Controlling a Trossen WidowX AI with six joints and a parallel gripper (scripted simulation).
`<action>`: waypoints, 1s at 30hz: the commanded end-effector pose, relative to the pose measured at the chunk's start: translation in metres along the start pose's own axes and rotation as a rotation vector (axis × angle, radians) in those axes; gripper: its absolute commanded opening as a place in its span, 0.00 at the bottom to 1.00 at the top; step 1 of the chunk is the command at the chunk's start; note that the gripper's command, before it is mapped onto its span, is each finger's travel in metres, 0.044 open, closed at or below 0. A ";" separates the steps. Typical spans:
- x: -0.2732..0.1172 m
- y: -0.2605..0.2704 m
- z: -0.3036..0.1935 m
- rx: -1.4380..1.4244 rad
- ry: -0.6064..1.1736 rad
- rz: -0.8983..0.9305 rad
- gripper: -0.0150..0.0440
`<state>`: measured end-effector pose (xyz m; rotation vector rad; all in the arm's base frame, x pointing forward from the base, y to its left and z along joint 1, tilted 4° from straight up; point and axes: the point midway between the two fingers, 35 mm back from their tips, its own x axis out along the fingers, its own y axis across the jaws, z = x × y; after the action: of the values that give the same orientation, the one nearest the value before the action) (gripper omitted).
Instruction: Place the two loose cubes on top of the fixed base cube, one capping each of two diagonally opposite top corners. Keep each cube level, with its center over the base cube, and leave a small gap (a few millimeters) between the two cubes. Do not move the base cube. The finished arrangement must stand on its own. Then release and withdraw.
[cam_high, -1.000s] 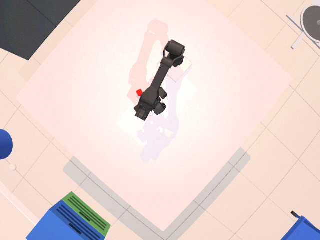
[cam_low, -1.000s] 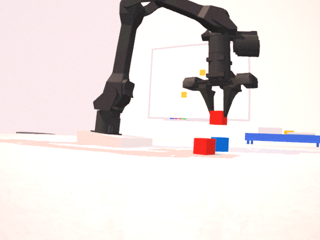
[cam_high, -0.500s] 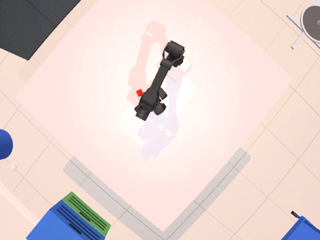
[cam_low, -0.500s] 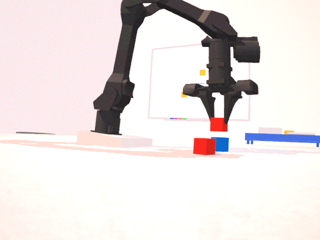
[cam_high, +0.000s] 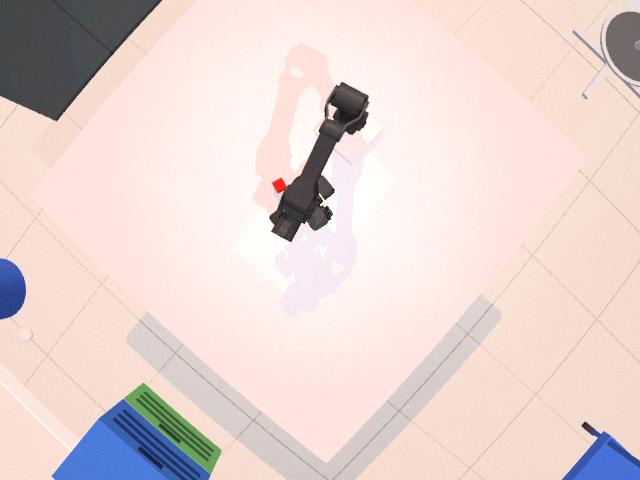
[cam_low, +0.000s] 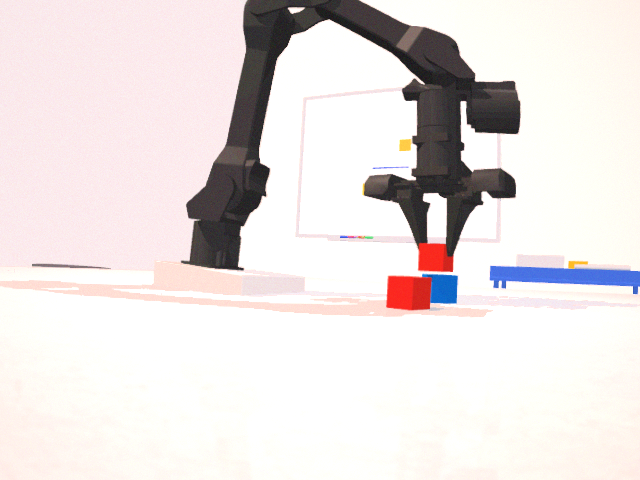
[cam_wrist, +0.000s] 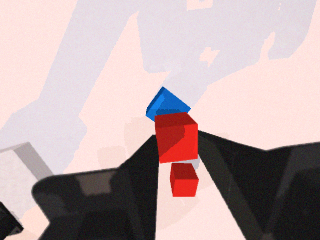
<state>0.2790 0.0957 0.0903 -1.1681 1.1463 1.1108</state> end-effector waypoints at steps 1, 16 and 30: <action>0.003 0.001 -0.001 0.003 0.004 0.002 0.43; 0.003 0.001 -0.001 0.003 0.004 0.002 0.43; -0.008 0.000 0.000 0.000 0.001 0.002 0.60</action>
<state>0.2764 0.0948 0.0907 -1.1661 1.1573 1.1169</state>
